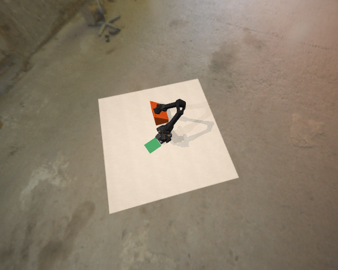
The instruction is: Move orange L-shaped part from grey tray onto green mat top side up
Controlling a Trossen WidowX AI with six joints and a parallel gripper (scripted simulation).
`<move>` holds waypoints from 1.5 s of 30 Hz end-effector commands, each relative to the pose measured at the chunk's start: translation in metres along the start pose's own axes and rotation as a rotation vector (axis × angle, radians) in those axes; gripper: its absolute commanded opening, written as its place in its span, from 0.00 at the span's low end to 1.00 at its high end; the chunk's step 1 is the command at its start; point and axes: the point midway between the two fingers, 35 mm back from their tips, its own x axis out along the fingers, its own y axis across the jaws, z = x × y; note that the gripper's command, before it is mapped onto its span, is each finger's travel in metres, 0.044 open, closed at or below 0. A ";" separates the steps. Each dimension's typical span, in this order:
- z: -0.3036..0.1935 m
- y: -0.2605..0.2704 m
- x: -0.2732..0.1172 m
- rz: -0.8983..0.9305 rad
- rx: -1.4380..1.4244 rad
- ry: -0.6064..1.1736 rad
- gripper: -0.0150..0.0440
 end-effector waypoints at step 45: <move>0.000 0.000 -0.042 0.002 0.003 0.000 0.25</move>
